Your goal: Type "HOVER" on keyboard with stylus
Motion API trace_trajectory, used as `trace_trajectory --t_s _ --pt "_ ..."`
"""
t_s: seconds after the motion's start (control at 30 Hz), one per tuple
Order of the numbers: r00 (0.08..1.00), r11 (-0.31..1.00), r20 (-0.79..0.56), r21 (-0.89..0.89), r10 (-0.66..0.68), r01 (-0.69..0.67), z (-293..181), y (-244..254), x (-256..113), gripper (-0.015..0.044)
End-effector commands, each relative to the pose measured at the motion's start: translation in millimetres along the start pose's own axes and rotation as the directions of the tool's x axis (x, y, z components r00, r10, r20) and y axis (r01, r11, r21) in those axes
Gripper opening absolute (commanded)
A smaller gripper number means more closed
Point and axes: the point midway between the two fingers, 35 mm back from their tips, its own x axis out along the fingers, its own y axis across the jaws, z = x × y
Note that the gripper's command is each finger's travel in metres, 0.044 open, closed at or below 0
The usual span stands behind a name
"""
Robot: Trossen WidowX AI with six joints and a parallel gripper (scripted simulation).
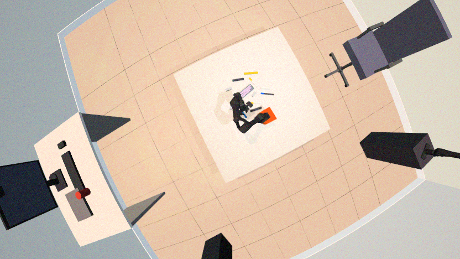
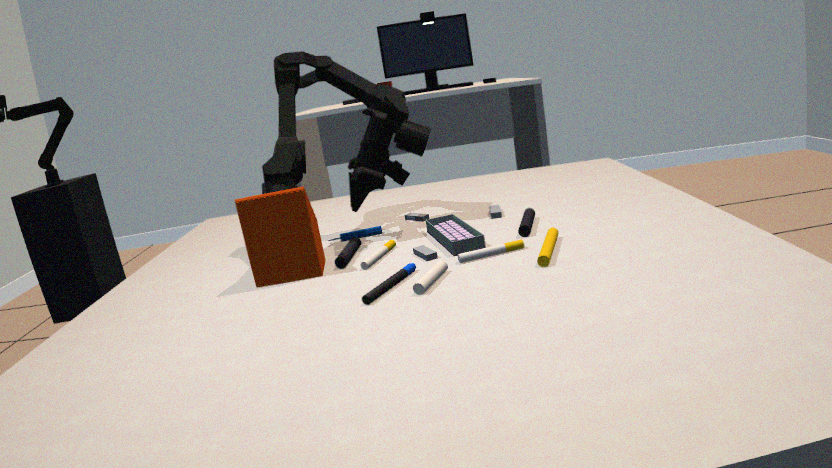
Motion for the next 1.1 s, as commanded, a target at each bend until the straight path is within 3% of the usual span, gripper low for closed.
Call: trace_trajectory --t_s 0.0,1.07 --pt "1.000 1.000 -0.029 0.018 -0.006 0.007 -9 3 4 0.0150" --pt "1.000 1.000 -0.029 0.018 -0.006 0.006 0 2 21 0.0150"
